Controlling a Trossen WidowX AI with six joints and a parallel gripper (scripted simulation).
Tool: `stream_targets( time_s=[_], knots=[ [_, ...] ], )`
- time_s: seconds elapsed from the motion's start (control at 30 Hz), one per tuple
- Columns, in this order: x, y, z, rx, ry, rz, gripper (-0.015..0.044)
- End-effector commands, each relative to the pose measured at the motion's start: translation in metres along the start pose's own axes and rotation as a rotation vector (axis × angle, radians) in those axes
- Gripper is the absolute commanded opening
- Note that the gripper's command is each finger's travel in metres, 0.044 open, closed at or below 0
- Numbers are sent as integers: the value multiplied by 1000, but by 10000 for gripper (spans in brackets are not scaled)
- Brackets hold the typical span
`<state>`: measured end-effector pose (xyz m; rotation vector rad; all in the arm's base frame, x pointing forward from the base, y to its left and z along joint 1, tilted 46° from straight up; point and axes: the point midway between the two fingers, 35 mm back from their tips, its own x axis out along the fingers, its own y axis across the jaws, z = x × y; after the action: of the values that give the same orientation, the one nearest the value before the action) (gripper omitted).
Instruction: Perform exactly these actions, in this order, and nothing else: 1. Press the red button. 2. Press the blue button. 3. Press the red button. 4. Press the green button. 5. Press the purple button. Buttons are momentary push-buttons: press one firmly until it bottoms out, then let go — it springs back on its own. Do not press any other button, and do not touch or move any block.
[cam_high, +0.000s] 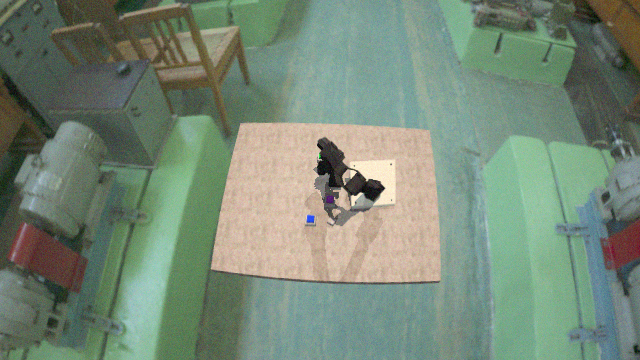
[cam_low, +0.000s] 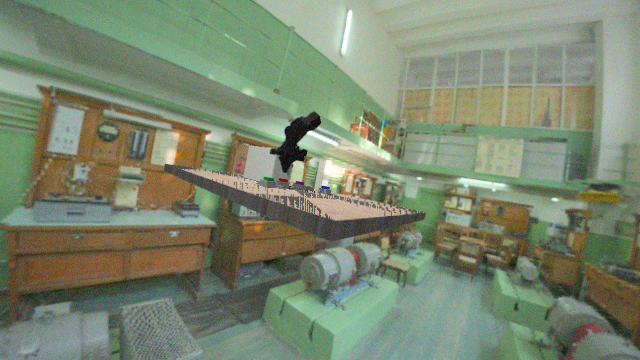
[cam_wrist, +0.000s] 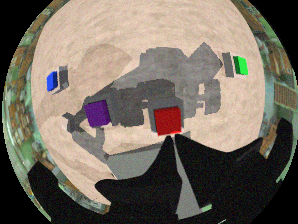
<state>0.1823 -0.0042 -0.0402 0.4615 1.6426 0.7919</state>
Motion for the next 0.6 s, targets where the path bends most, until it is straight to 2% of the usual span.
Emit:
stream_targets(
  time_s=[0.0, 0.57],
  knots=[
    [7, -1, 1, 3, -16, -3, 20],
    [33, -1, 2, 3, -16, -2, 20]
  ],
)
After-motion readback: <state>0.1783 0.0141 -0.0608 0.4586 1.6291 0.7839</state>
